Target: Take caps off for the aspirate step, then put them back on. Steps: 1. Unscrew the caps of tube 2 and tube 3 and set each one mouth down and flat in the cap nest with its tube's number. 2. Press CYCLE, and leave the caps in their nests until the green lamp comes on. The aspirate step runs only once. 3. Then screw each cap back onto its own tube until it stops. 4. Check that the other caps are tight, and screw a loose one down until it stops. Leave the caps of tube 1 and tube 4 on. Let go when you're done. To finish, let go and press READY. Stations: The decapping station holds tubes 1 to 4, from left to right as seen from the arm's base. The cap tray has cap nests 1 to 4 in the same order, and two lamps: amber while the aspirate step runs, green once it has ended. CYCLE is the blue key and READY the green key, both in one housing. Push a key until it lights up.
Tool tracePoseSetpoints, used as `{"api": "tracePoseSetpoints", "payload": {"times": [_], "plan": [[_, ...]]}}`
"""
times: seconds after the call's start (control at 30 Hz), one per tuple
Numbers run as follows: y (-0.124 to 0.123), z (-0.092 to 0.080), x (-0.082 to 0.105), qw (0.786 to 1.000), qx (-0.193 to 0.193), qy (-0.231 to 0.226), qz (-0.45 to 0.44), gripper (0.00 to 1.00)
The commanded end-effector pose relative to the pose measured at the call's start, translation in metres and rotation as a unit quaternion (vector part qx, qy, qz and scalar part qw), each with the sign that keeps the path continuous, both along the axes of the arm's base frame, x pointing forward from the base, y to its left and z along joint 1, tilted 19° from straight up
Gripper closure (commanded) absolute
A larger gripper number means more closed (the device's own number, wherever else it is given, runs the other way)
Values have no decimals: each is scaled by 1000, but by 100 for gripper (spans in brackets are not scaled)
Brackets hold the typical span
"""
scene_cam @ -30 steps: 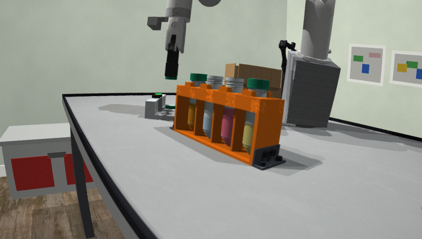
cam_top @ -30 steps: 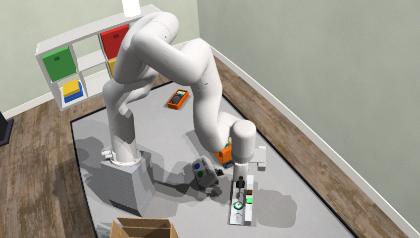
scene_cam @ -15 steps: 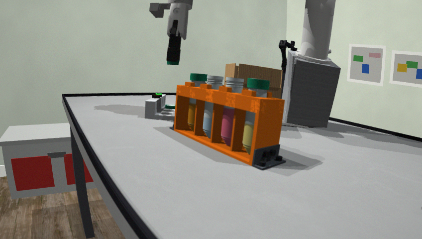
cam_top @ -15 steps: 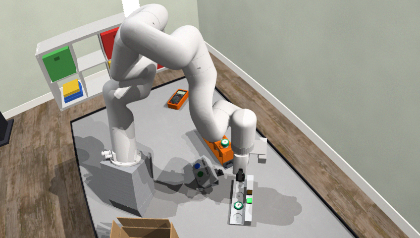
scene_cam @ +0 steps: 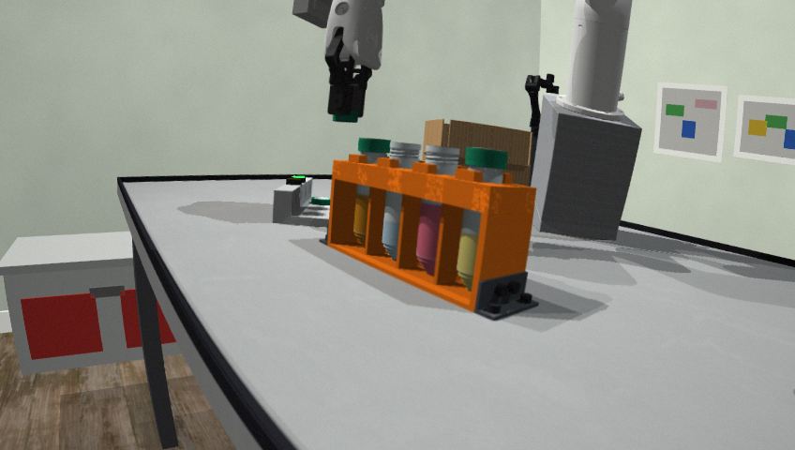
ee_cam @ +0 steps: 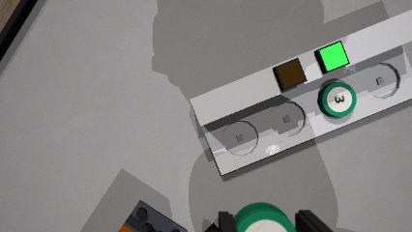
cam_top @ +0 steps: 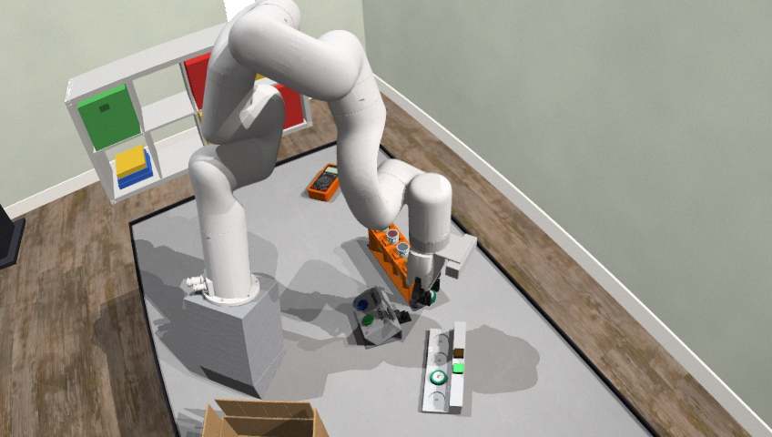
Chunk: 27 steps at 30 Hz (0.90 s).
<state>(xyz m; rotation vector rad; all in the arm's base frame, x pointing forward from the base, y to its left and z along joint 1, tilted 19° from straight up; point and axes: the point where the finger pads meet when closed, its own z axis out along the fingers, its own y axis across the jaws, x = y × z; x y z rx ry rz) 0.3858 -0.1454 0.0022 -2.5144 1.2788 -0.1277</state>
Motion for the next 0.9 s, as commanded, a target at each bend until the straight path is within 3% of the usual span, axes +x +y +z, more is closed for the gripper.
{"api": "tracePoseSetpoints", "payload": {"times": [0.0, 0.87], "plan": [[32, 12, 5, 1000, -4, 0, -6, 100], [176, 50, 20, 1000, -4, 0, -5, 100]]}}
